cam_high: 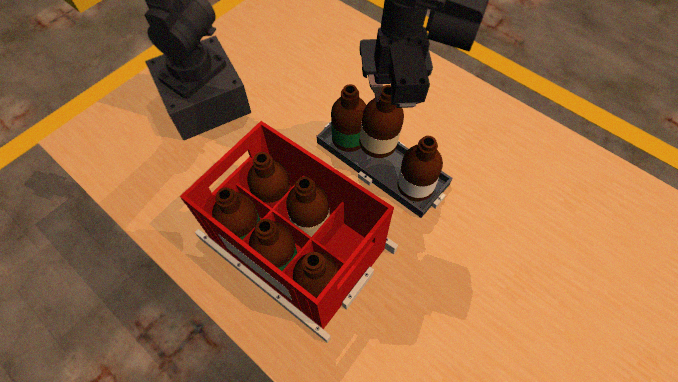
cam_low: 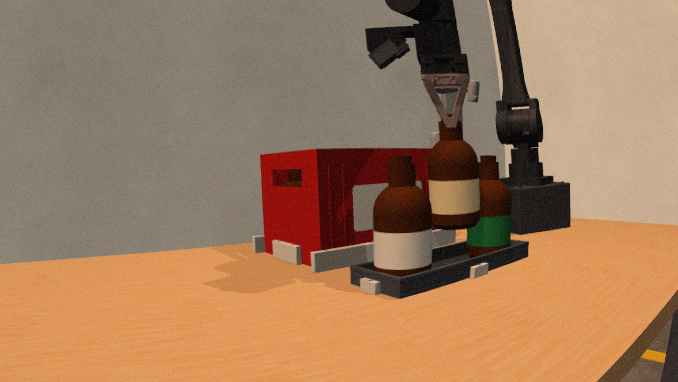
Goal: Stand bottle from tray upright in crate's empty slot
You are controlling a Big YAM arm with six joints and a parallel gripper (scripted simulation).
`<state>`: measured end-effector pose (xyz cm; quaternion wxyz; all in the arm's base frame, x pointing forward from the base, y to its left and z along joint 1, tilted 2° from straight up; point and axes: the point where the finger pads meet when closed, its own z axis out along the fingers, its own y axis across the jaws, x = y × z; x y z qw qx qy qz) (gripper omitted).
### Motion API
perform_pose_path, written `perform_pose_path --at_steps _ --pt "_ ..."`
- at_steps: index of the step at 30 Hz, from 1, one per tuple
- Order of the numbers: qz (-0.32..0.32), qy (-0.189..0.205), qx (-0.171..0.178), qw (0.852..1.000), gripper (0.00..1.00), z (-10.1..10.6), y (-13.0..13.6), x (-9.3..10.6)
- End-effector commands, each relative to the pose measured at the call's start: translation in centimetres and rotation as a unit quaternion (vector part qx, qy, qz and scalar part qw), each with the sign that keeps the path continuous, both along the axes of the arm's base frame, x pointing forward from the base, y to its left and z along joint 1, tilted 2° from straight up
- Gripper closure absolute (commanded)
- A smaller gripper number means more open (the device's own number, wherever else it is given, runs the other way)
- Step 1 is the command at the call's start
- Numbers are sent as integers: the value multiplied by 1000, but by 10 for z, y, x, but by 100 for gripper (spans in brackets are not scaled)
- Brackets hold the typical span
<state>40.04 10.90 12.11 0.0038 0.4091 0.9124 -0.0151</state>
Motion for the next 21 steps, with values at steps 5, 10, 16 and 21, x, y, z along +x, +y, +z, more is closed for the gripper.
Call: perform_pose_path --at_steps 5,10,16,21 --pt "0 -56 16 998 100 57 7 32" --pt "0 -56 17 998 100 61 8 32" --pt "0 -56 17 998 100 65 9 33" --pt "0 -56 17 998 100 68 9 33"
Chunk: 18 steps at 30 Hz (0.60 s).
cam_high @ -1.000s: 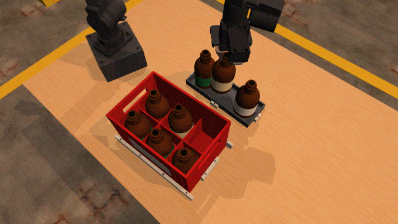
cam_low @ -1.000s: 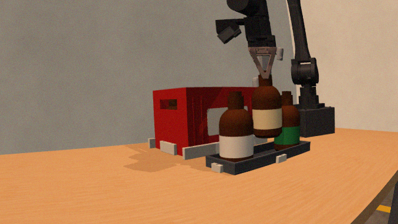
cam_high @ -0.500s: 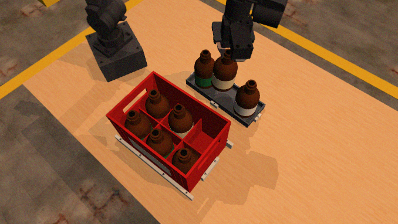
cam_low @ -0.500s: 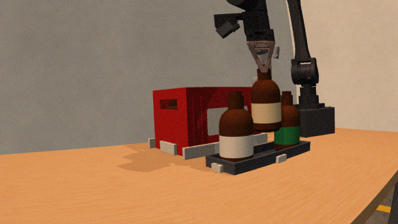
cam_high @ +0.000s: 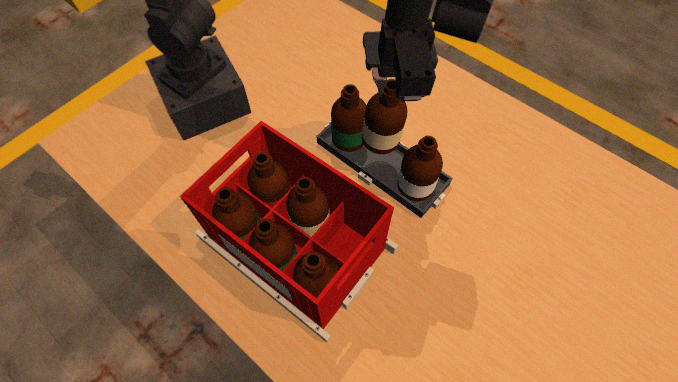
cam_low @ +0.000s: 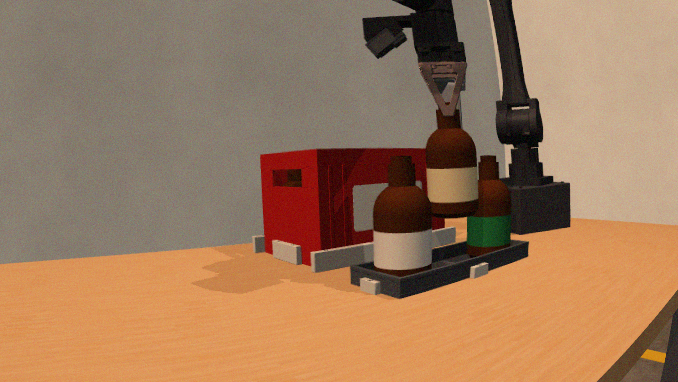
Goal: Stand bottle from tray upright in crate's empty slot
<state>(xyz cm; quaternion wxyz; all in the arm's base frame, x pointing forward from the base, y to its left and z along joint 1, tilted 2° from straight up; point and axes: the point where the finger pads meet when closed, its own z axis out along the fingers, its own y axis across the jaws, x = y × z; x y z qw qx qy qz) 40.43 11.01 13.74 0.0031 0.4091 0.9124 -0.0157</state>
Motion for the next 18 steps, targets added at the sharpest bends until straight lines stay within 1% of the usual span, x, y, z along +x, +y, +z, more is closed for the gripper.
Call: perform_pose_path --at_steps 1,18 --pt "0 -57 17 998 100 52 8 29" --pt "0 -58 17 998 100 55 9 30"
